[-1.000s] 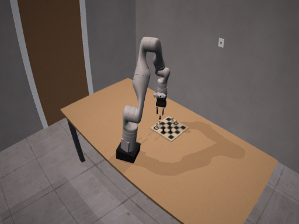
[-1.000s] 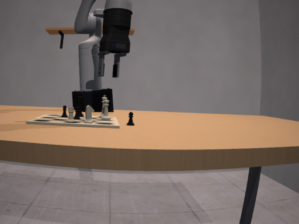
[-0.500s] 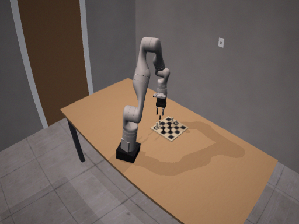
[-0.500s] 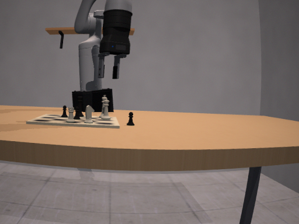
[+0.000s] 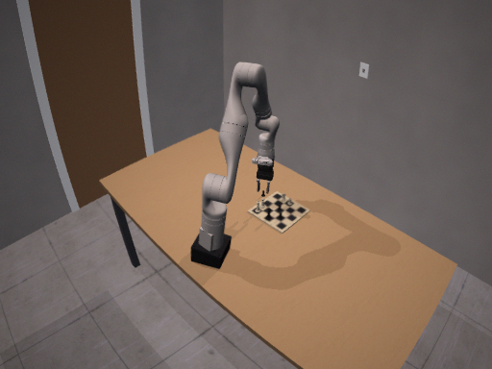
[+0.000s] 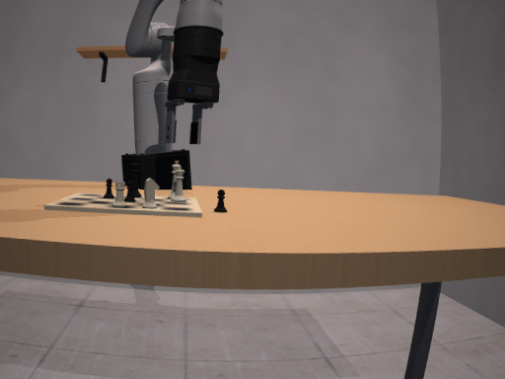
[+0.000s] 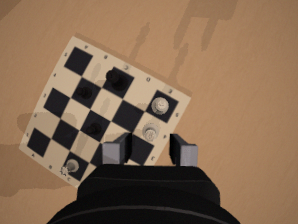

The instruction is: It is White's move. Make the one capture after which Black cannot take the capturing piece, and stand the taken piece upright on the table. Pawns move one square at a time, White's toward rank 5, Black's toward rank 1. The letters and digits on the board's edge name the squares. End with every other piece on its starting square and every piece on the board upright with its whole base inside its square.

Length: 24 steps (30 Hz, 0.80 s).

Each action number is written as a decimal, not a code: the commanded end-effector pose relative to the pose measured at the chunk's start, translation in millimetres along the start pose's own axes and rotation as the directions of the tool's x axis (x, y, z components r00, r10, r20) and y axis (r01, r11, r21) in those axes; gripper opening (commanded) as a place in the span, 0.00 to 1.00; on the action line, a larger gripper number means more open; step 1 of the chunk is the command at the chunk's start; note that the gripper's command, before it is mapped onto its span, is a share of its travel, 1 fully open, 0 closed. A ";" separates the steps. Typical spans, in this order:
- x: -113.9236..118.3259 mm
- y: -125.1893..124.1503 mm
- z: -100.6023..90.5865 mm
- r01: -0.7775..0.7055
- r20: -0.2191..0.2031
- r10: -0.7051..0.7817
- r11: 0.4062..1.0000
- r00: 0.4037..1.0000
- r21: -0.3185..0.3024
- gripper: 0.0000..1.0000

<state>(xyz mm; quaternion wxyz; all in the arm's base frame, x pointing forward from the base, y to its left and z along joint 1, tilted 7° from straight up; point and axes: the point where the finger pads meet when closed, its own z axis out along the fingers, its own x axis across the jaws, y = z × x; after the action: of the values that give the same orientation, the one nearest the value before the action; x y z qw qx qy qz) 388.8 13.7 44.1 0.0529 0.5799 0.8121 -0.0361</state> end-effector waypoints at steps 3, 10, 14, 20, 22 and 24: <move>-0.7 -1.5 6.7 -0.001 0.000 0.001 1.000 1.000 0.005 0.79; -0.8 -1.6 17.3 -0.001 0.000 0.001 1.000 1.000 0.005 0.79; -0.9 -1.7 22.2 -0.001 0.000 0.001 1.000 1.000 0.005 0.79; -0.9 -1.8 26.0 -0.001 0.000 0.001 1.000 1.000 0.005 0.79; -1.0 -1.8 27.3 -0.001 0.000 0.001 1.000 1.000 0.005 0.79; -1.0 -1.8 28.4 -0.001 0.000 0.001 1.000 1.000 0.005 0.79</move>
<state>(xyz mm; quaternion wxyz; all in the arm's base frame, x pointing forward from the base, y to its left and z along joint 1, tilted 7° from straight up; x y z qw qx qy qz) 389.1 9.6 17.4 0.0524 0.5802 0.8119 -0.0371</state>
